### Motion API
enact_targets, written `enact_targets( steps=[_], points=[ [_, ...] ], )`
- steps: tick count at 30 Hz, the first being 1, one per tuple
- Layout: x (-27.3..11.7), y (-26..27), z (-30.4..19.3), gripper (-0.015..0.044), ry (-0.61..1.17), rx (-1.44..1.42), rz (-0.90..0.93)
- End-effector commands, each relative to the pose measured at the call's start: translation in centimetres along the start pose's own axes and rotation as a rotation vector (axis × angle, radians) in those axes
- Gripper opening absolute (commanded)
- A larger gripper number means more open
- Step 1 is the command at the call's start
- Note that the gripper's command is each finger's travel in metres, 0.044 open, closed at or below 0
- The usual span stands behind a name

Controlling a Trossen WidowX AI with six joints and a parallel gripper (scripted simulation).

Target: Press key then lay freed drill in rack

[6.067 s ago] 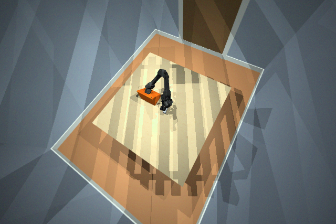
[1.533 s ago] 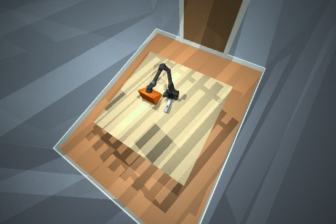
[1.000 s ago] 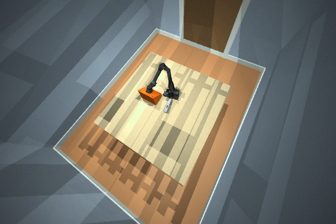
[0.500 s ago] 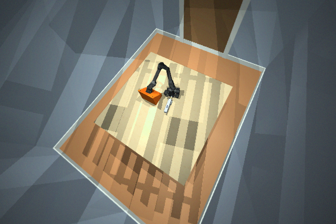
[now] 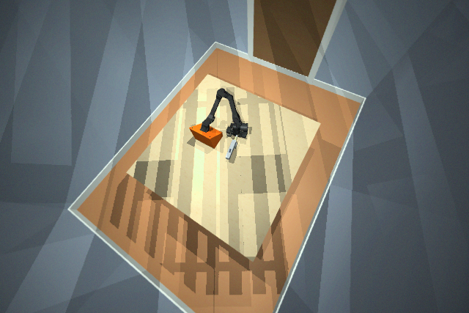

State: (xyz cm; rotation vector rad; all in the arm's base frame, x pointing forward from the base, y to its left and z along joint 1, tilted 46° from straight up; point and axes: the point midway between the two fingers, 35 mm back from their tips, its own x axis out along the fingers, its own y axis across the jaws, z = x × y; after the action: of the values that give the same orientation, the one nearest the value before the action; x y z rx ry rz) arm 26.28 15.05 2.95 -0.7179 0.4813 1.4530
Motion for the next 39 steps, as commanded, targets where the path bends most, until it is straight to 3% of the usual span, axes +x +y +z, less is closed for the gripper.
enact_targets(
  steps=[1,9,39],
  points=[
    [0.0,0.0,0.0,0.0236,0.000,-0.001,0.001],
    [0.1,0.0,-0.4,0.0440,0.004,-0.001,-0.004],
    [0.1,-0.1,-1.6,0.0440,0.005,-0.001,-0.005]
  ],
)
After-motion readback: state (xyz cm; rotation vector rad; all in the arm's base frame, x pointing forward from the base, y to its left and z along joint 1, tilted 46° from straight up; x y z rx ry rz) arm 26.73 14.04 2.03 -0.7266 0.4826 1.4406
